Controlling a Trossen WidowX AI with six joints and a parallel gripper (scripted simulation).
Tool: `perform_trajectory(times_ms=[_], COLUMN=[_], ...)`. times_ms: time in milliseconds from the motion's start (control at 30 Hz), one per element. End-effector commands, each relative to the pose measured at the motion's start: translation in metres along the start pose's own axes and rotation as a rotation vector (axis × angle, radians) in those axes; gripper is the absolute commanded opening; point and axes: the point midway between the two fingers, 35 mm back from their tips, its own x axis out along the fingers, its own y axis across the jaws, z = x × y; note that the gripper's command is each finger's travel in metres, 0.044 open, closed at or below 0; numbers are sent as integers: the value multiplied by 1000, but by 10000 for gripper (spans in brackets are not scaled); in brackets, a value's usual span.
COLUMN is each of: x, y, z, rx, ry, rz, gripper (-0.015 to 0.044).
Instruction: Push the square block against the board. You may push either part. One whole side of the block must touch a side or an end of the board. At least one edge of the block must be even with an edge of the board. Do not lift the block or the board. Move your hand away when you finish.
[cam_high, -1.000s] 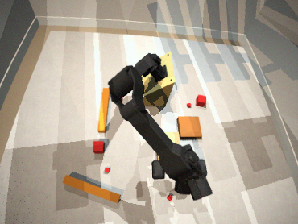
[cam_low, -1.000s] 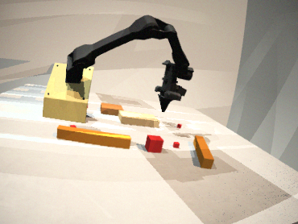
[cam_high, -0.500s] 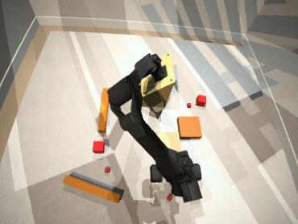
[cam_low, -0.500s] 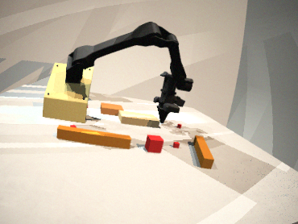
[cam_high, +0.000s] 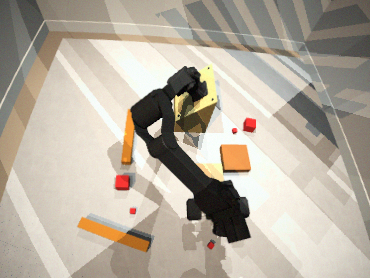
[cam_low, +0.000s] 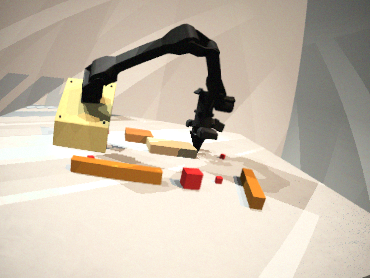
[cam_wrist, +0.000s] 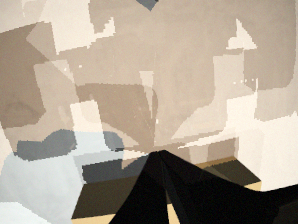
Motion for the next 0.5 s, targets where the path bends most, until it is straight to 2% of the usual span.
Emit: perform_trajectory(times_ms=[0, 467], x=[1, 1], y=[0, 1], z=[-10, -31], rx=[-3, -4], ry=[8, 9], rz=[-4, -4], gripper=[0, 0])
